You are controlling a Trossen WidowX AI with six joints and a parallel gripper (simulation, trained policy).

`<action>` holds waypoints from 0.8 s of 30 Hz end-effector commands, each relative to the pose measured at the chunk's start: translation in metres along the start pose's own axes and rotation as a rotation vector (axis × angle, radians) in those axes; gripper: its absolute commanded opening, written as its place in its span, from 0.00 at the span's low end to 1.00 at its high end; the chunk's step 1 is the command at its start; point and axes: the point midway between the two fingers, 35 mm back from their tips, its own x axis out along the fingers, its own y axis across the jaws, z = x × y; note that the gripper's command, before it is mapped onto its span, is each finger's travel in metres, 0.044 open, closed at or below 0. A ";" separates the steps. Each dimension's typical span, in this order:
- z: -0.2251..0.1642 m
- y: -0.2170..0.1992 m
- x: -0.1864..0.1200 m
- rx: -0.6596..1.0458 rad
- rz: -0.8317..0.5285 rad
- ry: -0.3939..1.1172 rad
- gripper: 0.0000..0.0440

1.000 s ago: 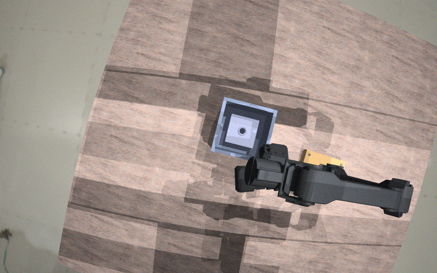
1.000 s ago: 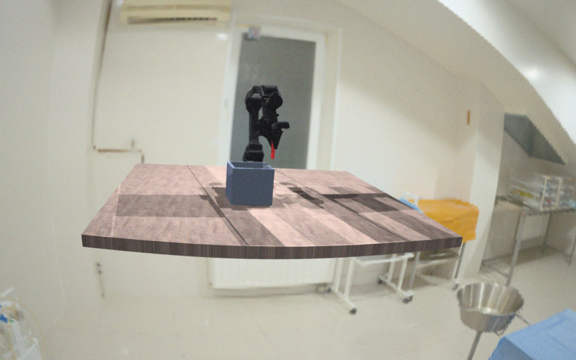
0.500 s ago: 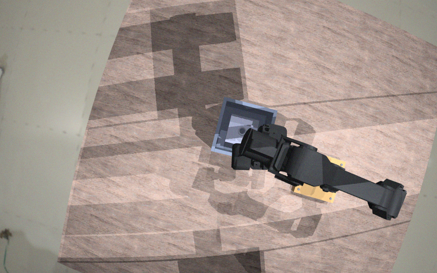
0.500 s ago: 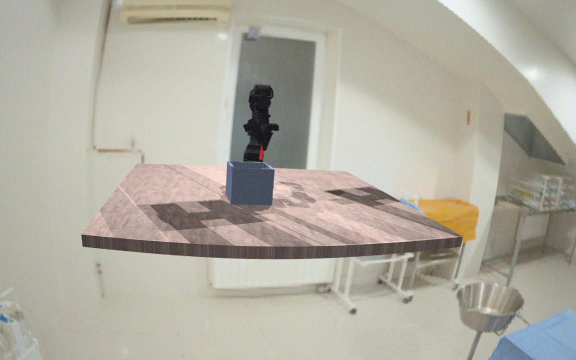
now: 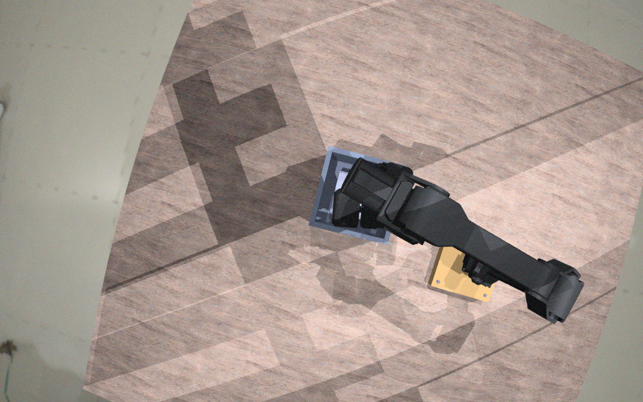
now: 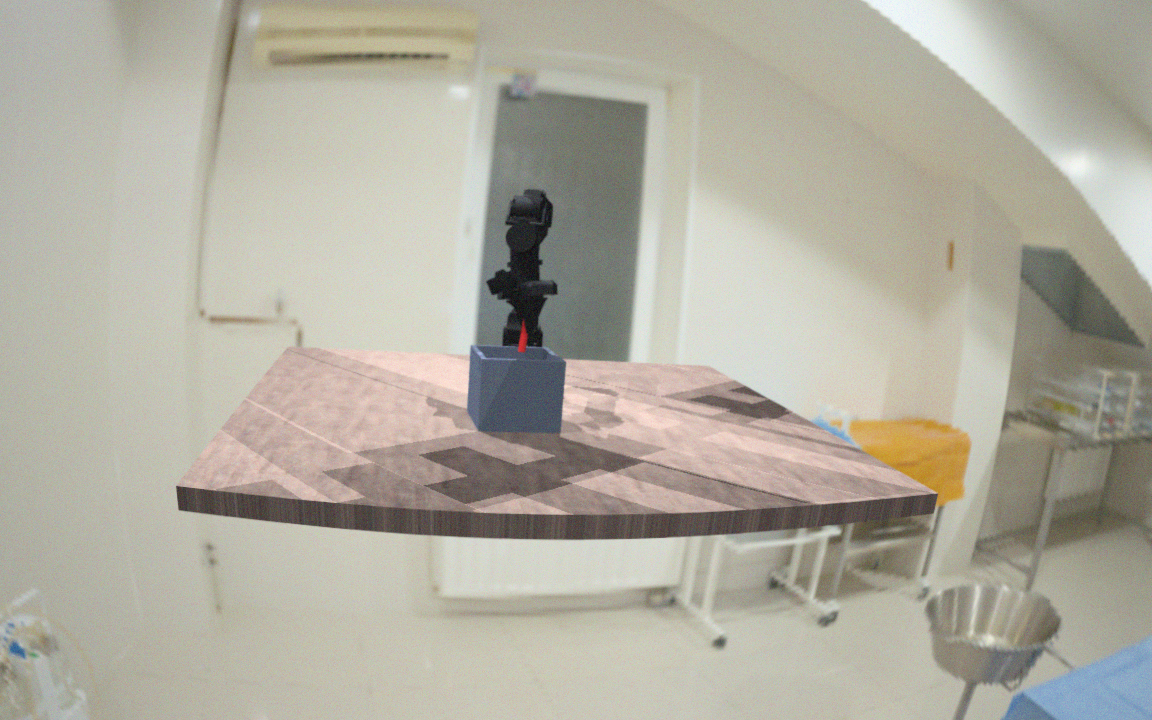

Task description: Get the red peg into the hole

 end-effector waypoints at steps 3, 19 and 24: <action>0.010 0.002 0.010 0.002 -0.012 0.009 0.00; 0.027 0.010 0.049 -0.026 -0.032 0.060 0.00; 0.028 0.014 0.060 -0.046 -0.030 0.077 0.00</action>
